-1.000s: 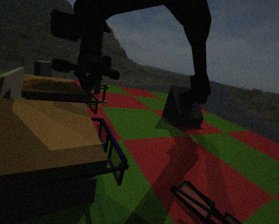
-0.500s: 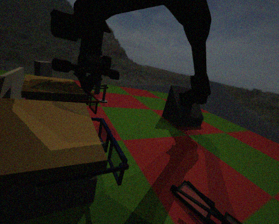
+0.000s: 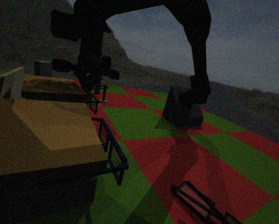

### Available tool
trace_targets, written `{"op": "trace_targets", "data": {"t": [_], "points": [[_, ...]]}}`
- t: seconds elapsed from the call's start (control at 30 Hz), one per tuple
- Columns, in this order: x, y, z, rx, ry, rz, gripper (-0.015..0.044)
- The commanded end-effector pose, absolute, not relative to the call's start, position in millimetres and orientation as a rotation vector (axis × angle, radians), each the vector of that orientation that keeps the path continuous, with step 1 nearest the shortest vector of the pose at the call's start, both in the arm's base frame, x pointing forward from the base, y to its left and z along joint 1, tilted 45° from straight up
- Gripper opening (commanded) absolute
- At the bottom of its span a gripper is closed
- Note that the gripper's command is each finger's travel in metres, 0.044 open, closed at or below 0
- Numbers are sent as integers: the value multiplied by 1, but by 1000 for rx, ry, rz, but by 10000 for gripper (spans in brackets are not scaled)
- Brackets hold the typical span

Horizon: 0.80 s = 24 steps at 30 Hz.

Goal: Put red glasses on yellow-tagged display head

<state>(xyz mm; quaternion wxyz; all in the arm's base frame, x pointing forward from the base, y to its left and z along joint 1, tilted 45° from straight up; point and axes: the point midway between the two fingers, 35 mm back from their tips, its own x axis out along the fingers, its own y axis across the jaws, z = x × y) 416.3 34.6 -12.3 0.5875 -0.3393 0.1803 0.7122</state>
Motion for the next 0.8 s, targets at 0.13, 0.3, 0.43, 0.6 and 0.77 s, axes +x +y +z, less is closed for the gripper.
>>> {"op": "trace_targets", "data": {"t": [0.13, 0.3, 0.43, 0.6, 0.77], "points": [[416, 35, -13, -782, 423, 1659, 0], [416, 35, -13, -782, 423, 1659, 0], [416, 35, -13, -782, 423, 1659, 0], [416, 36, -14, -787, 421, 1659, 0], [416, 38, -16, -782, 423, 1659, 0]]}}
